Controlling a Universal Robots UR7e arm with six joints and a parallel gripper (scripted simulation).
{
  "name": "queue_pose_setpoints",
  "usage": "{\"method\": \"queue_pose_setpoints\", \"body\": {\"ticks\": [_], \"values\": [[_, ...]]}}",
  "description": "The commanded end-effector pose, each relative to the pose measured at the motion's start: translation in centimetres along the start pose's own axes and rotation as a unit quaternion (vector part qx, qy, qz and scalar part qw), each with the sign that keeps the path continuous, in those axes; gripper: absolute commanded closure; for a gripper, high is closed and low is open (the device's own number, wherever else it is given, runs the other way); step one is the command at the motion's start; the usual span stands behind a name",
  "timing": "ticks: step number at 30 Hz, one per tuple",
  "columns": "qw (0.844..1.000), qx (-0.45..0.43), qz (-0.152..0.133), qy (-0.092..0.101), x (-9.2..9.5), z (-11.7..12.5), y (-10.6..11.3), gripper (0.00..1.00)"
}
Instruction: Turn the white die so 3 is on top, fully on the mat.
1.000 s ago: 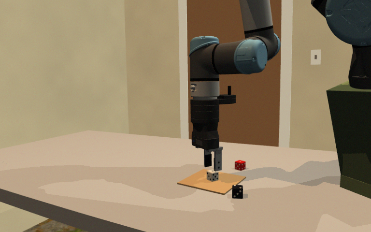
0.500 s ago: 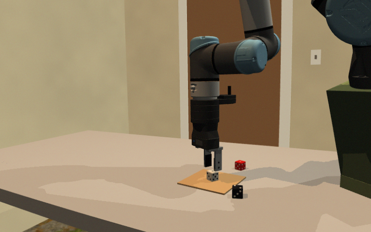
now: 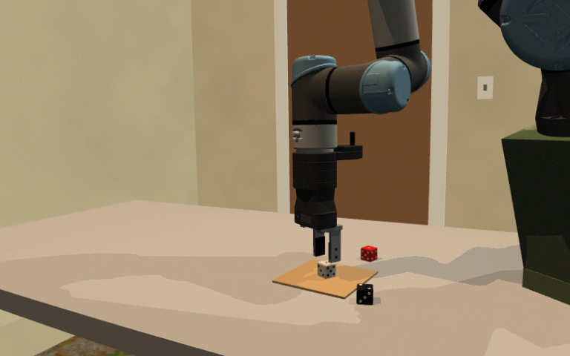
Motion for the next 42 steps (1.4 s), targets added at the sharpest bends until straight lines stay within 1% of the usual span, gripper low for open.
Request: {"method": "queue_pose_setpoints", "body": {"ticks": [1, 12, 22, 24, 31, 42], "values": [[1.000, 0.000, 0.000, -0.001, 0.0, 0.0, 0.0, 0.21], [1.000, 0.000, 0.000, -0.001, -0.2, 0.0, 0.0, 0.21], [1.000, 0.000, 0.000, -0.001, -1.8, 0.0, 0.0, 0.21], [1.000, 0.000, 0.000, -0.001, -1.8, 0.0, 0.0, 0.21], [1.000, 0.000, 0.000, -0.001, -2.7, 0.0, 0.0, 0.21], [1.000, 0.000, 0.000, -0.001, -2.9, 0.0, 0.0, 0.21]]}}
Point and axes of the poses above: the point where the finger pads meet when closed, its own x axis back along the fingers, its own z axis across the jaws, y = z × x, the point moved 5 cm from there along x, back along the fingers, and after that the axes turned 13 degrees about x, right-handed, at the moved point
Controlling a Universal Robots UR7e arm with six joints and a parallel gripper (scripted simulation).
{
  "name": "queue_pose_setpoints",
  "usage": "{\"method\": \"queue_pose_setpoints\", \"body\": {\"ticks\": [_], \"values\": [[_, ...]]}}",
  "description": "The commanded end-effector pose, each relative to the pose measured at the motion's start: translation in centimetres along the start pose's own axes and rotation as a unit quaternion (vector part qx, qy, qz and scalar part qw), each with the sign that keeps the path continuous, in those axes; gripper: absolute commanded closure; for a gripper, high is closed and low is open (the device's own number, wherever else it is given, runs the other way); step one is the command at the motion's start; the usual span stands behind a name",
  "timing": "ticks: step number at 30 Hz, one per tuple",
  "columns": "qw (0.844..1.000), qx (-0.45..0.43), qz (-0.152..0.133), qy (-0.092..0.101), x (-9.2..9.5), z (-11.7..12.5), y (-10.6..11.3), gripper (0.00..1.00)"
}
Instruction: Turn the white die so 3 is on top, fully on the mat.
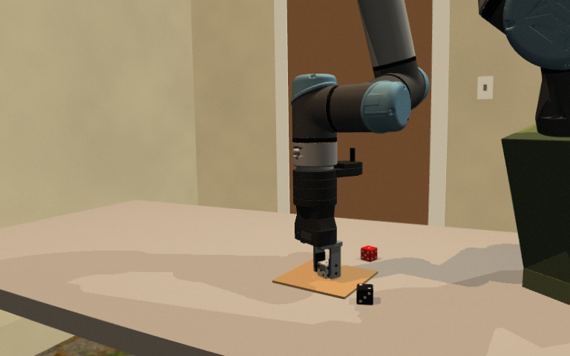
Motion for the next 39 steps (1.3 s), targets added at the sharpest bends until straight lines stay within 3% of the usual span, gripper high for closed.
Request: {"method": "queue_pose_setpoints", "body": {"ticks": [1, 29, 30, 39], "values": [[1.000, 0.000, 0.000, -0.001, 0.03, -0.04, 0.01, 0.21], [1.000, 0.000, 0.000, -0.001, 0.03, -0.04, 0.01, 0.21], [1.000, 0.000, 0.000, -0.001, 0.03, -0.04, 0.01, 0.51], [1.000, 0.000, 0.000, -0.001, 0.03, -0.04, 0.01, 0.51]]}}
Point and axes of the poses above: the point where the finger pads meet when closed, its own x axis back along the fingers, its own z axis across the jaws, y = z × x, the point moved 5 cm from there along x, back along the fingers, and after that the axes turned 13 degrees about x, right-handed, at the moved point
